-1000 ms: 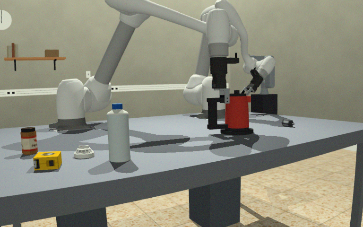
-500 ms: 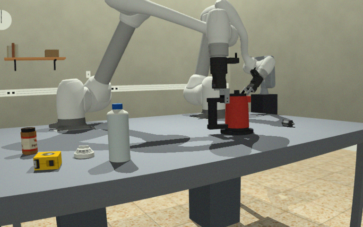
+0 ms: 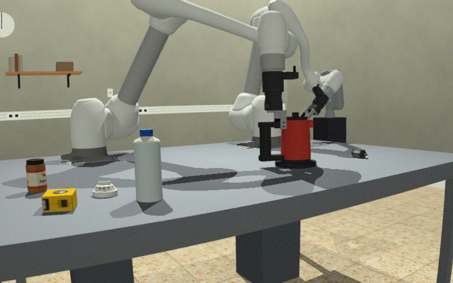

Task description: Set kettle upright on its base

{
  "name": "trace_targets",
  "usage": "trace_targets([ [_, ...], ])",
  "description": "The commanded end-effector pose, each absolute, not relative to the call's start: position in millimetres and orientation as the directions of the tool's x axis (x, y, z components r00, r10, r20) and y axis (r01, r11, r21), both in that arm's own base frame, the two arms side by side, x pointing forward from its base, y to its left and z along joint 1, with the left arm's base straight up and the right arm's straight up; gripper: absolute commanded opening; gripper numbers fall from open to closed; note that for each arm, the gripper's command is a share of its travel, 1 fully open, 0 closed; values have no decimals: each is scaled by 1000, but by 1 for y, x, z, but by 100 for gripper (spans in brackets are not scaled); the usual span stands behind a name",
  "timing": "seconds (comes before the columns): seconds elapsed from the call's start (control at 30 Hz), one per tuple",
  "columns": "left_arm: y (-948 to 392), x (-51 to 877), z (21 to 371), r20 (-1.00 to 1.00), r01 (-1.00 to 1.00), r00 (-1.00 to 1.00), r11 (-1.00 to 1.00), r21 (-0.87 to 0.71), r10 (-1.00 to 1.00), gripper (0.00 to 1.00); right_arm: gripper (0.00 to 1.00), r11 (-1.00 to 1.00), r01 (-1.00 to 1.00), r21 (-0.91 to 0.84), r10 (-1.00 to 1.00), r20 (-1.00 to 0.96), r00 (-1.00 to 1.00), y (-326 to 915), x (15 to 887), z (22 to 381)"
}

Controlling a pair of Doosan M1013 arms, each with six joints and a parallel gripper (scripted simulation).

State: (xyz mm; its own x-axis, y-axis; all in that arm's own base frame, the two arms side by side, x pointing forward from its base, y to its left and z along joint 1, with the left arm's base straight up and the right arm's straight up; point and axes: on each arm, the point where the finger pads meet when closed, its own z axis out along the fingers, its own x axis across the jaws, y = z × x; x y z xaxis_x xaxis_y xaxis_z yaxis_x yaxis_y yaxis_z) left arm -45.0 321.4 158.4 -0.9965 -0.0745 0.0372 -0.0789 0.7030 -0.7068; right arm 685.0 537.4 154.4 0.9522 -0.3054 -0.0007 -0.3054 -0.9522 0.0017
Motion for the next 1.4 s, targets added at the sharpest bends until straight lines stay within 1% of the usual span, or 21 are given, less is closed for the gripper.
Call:
trace_targets([
  [0.0,322,-45,159,38,-79,-997,704,-706,-74,100,100,-952,-305,0,-305,0,952,538,685,156],
  [0.27,322,-45,159,38,-79,-997,704,-706,-74,100,100,-952,-305,0,-305,0,952,538,685,156],
  [0.47,322,-45,159,38,-79,-997,704,-706,-74,100,100,-952,-305,0,-305,0,952,538,685,164],
  [0.63,322,-45,159,38,-79,-997,704,-706,-74,100,100,-952,-305,0,-305,0,952,538,685,193],
  [0.97,322,-45,159,38,-79,-997,704,-706,-74,100,100,-952,-305,0,-305,0,952,538,685,282],
  [1.03,322,-45,159,38,-79,-997,704,-706,-74,100,100,-952,-305,0,-305,0,952,538,685,282],
  [1.2,322,-45,159,38,-79,-997,704,-706,-74,100,100,-952,-305,0,-305,0,952,538,685,309],
  [1.37,322,-45,159,38,-79,-997,704,-706,-74,100,100,-952,-305,0,-305,0,952,538,685,316],
])
